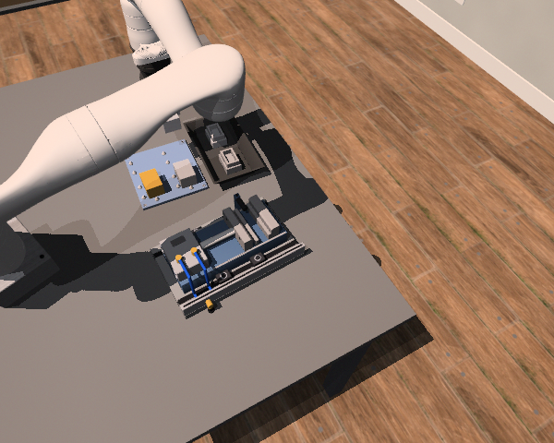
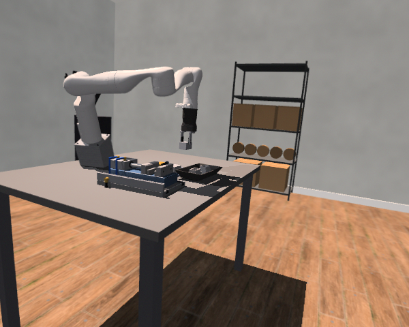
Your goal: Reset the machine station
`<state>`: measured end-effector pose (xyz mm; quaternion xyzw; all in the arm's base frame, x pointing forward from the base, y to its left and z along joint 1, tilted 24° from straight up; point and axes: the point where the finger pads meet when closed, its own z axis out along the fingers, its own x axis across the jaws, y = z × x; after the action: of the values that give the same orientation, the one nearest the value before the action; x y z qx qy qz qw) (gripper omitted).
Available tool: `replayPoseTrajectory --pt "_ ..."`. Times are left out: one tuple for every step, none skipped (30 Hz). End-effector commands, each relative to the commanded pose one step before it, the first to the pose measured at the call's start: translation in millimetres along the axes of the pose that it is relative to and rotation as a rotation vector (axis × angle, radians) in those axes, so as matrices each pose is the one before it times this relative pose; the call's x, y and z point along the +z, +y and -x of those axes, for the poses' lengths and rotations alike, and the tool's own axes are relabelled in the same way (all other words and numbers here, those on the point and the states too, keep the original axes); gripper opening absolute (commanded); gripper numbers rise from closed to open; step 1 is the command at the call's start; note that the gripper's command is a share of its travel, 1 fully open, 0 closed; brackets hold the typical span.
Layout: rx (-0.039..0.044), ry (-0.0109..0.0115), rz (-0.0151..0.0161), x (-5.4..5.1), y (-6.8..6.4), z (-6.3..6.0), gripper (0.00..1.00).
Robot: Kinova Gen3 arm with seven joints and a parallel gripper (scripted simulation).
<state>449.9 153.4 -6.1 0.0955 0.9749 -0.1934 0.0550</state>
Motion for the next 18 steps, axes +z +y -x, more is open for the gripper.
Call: replayPoseTrajectory --pt "0.00005 0.00296 0.00107 -3.81 -5.38 2.92 0.0" --pt "-0.00157 0.00045 0.00095 -0.14 -4.19 2.76 0.0" --pt "0.0 0.0 0.0 0.0 0.0 0.0 0.0" --pt "0.0 0.0 0.0 0.0 0.0 0.0 0.0" --pt "-0.00204 0.00055 0.00121 -0.17 -5.52 3.53 0.0" --pt "-0.00252 0.00061 0.00144 -0.21 -6.93 4.27 0.0" --pt "-0.003 0.00065 0.00165 -0.24 -8.4 4.92 0.0" --pt "-0.00346 0.00063 0.0018 -0.26 -9.88 5.47 0.0" --pt "-0.00389 0.00058 0.00188 -0.28 -11.35 5.86 0.0" --pt "-0.00233 0.00028 0.00105 -0.17 -6.9 3.34 0.0" --pt "-0.00238 0.00023 0.00101 -0.17 -7.15 3.3 0.0" --pt "-0.00246 0.00019 0.00098 -0.17 -7.48 3.28 0.0" --pt "-0.00246 0.00014 0.00091 -0.16 -7.56 3.14 0.0" --pt "-0.00245 0.00009 0.00083 -0.16 -7.61 2.98 0.0" --pt "-0.00244 0.00004 0.00076 -0.15 -7.66 2.83 0.0" --pt "-0.00243 0.0 0.00068 -0.15 -7.7 2.67 0.0" --pt "-0.00242 -0.00004 0.0006 -0.14 -7.74 2.52 0.0" --pt "-0.00241 -0.00008 0.00052 -0.14 -7.79 2.37 0.0"
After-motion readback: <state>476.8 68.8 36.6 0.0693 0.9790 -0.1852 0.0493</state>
